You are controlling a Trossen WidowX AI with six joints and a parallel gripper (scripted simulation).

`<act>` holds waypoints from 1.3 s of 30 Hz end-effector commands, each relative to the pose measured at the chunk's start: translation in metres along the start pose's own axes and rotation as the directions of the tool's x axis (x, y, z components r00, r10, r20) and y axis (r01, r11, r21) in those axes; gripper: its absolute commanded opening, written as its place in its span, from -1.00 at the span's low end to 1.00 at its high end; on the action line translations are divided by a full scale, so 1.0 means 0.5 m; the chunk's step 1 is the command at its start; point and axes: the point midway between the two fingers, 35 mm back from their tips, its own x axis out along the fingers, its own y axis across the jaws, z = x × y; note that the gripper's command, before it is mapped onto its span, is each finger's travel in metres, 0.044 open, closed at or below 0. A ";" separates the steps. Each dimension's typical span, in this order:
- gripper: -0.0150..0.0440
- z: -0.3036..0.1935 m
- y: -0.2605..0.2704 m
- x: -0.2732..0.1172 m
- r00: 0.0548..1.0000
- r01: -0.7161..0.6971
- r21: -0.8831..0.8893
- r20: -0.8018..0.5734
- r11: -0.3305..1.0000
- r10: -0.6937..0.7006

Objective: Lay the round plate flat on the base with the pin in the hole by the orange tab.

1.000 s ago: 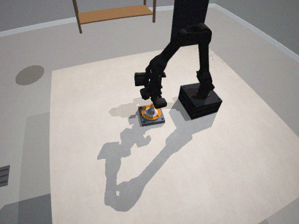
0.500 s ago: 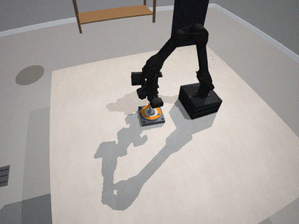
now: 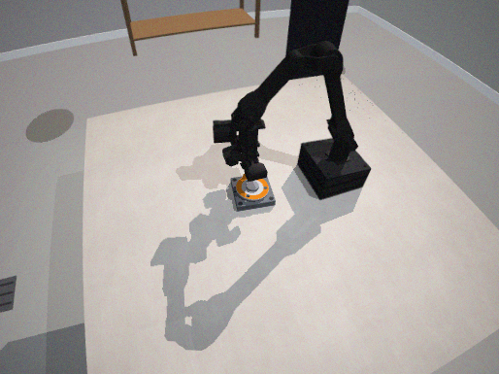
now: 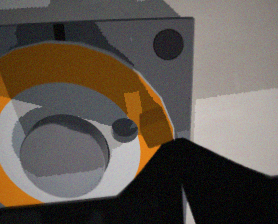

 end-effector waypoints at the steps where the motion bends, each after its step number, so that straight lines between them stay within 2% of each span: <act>1: -0.49 0.014 0.002 -0.002 1.000 0.000 -0.003 0.004 1.000 0.000; 39: -0.49 0.091 0.053 -0.010 1.000 -0.002 -0.003 0.007 1.000 0.002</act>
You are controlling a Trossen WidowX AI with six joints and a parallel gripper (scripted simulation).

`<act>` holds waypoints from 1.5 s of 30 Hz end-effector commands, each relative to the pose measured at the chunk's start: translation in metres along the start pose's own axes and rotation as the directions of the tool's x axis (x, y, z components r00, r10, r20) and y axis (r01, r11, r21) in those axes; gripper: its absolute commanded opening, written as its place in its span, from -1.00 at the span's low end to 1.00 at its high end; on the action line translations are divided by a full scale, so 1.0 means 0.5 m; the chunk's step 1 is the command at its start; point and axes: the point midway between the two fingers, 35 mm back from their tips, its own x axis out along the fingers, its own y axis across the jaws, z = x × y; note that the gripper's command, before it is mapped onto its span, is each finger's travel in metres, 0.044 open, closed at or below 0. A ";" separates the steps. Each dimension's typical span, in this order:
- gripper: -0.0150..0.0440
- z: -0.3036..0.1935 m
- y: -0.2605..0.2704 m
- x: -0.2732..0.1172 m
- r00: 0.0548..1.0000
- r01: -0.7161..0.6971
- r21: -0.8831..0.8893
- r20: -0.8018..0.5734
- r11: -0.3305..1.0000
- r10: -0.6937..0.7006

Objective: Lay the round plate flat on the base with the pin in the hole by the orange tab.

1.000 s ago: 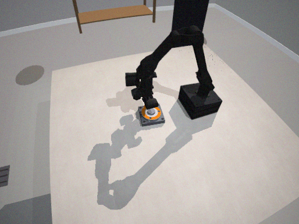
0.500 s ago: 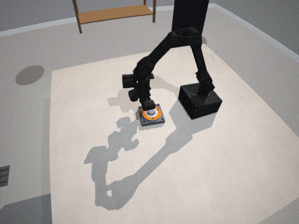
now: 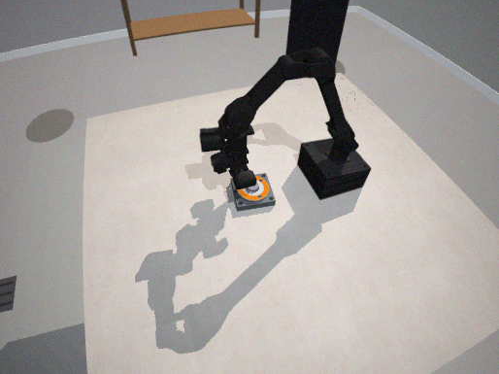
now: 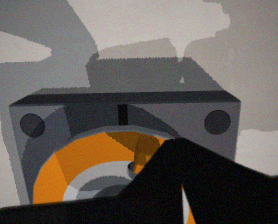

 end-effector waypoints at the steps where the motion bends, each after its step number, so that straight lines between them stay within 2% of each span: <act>1: -0.49 0.005 0.010 0.001 1.000 -0.004 0.001 -0.002 1.000 0.004; 13: -0.49 0.014 0.027 0.003 1.000 -0.005 0.001 -0.002 1.000 0.005; 22: -0.49 0.003 0.024 -0.085 1.000 -0.005 0.001 -0.002 1.000 0.005; 45: -0.49 0.005 0.023 -0.074 1.000 -0.002 -0.005 -0.002 1.000 0.002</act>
